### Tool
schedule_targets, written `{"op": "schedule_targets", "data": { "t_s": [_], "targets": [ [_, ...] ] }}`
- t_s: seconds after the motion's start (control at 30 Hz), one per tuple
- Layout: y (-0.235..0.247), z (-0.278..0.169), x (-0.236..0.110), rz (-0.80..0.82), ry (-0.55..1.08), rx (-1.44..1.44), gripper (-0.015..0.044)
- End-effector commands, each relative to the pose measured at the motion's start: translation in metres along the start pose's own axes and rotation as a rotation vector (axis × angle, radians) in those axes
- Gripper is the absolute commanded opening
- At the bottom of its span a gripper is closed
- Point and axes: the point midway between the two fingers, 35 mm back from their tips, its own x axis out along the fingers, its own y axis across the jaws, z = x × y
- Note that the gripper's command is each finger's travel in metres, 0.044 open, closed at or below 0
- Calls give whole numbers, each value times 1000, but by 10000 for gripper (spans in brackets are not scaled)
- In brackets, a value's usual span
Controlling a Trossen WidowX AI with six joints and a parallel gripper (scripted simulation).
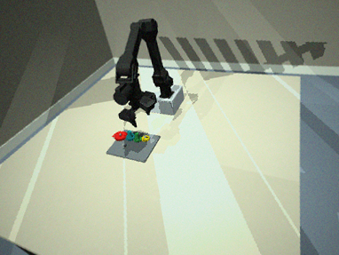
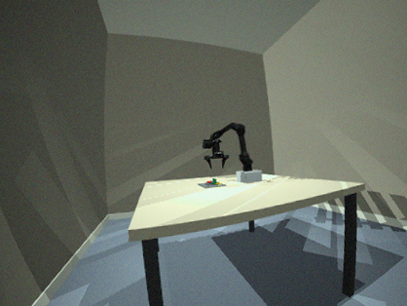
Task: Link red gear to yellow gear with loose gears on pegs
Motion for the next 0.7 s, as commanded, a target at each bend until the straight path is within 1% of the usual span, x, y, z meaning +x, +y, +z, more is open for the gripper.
{"op": "schedule_targets", "data": {
  "t_s": [0.0, 0.17, 0.43, 0.5, 0.67],
  "targets": [
    [8, 50, -10, -10, -9, -8, 440],
    [36, 119, -21, -5, -25, 16, 440],
    [108, 203, -35, 16, -20, 38, 440],
    [121, 215, -38, 18, -19, 44, 440],
    [122, 216, -38, 18, -19, 45, 440]
  ]
}}
